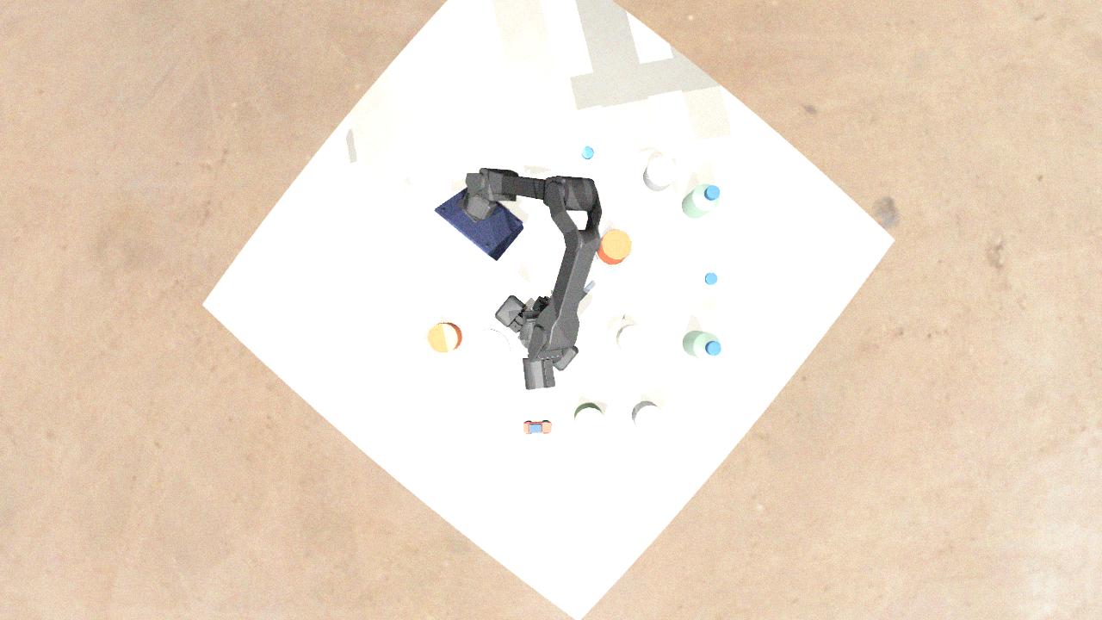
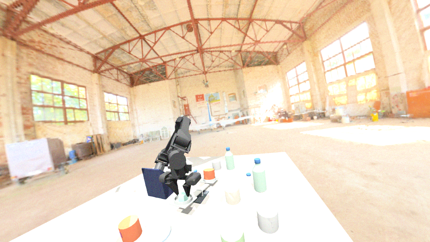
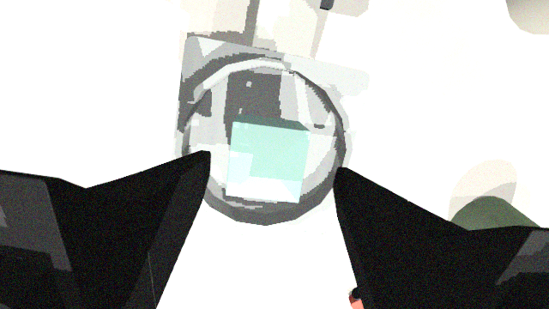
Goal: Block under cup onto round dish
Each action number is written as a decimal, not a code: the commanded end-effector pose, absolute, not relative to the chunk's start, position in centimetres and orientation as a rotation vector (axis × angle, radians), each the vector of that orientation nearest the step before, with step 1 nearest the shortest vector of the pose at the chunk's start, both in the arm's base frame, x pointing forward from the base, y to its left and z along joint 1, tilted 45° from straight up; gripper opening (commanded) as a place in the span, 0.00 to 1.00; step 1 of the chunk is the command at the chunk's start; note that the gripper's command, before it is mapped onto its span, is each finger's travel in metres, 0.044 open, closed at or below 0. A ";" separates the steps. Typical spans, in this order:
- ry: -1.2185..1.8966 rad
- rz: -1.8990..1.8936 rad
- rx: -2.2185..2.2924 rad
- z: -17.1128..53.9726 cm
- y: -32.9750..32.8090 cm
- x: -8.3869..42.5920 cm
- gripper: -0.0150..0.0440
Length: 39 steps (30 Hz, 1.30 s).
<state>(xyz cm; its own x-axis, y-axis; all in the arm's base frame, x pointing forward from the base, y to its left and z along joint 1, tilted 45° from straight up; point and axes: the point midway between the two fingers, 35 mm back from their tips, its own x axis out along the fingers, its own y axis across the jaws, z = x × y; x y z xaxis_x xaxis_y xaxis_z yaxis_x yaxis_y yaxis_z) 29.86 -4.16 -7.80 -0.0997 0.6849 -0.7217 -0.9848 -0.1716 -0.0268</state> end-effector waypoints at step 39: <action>0.576 1.631 -0.697 -2.7 -9.1 30.4 0.25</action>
